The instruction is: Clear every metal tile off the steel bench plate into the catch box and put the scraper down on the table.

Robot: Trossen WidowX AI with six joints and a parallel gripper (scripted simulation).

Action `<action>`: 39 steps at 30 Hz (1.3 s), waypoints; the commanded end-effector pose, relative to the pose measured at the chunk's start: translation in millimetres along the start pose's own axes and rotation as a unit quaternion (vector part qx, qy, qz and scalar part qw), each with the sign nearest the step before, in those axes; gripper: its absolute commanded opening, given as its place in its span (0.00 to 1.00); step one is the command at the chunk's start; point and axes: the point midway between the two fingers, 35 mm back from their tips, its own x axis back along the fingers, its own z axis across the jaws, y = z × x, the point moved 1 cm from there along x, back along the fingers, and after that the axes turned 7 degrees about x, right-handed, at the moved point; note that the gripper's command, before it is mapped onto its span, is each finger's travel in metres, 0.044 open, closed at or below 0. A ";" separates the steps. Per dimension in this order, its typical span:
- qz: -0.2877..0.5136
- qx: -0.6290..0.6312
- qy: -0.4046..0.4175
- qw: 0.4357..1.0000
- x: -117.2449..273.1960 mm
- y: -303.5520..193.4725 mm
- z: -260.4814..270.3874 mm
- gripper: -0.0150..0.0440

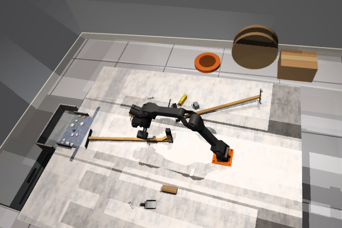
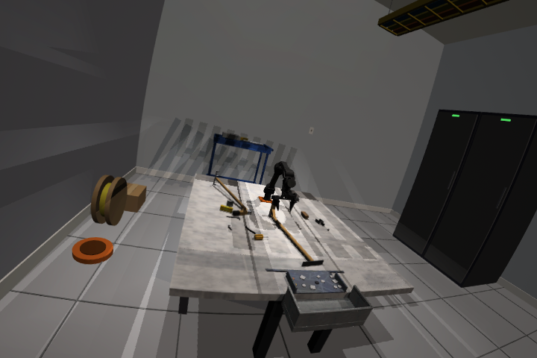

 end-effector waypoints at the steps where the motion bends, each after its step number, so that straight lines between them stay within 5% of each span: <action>1: -0.009 0.002 0.003 1.000 10.3 -4.3 -1.9 1.00; 39: -0.078 0.015 0.003 0.997 91.3 -80.8 -7.7 1.00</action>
